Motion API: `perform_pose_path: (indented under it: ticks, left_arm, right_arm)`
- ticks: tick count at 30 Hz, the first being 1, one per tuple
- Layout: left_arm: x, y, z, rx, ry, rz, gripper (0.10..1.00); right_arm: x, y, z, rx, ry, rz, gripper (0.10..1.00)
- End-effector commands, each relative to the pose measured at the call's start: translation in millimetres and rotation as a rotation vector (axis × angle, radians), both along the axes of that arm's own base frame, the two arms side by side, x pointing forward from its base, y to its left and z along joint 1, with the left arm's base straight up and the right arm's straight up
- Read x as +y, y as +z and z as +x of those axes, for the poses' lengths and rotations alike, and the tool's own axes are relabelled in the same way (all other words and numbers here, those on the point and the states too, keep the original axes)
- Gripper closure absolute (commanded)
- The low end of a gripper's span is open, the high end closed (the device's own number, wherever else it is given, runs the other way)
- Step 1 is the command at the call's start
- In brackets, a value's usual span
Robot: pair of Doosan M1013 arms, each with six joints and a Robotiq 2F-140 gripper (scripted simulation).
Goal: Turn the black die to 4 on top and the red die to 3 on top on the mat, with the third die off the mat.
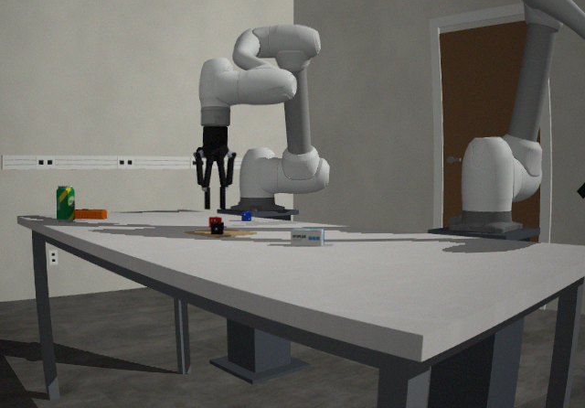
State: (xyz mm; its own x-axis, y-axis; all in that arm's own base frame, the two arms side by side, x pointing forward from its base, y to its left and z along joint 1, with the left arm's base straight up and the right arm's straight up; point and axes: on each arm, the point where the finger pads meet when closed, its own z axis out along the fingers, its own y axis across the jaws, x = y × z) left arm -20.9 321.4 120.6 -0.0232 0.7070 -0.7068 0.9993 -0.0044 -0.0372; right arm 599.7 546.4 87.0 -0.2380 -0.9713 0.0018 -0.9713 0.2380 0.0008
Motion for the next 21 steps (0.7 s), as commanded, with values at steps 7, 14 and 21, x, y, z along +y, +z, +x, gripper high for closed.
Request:
perform_pose_path:
  ticks: [7,14,21]
  left_arm:
    - [0,0.4,0,0.000,0.000,0.001,0.098]
    - [0,0.4,0,0.000,0.000,0.001,0.098]
    - [0,0.4,0,0.000,0.000,0.001,0.098]
  right_arm:
    - [0,-7.5,0,-0.001,0.000,0.002,0.747]
    - [0,-13.7,0,-0.001,0.000,0.002,0.747]
    - [0,-15.7,1,-0.001,0.000,0.002,0.747]
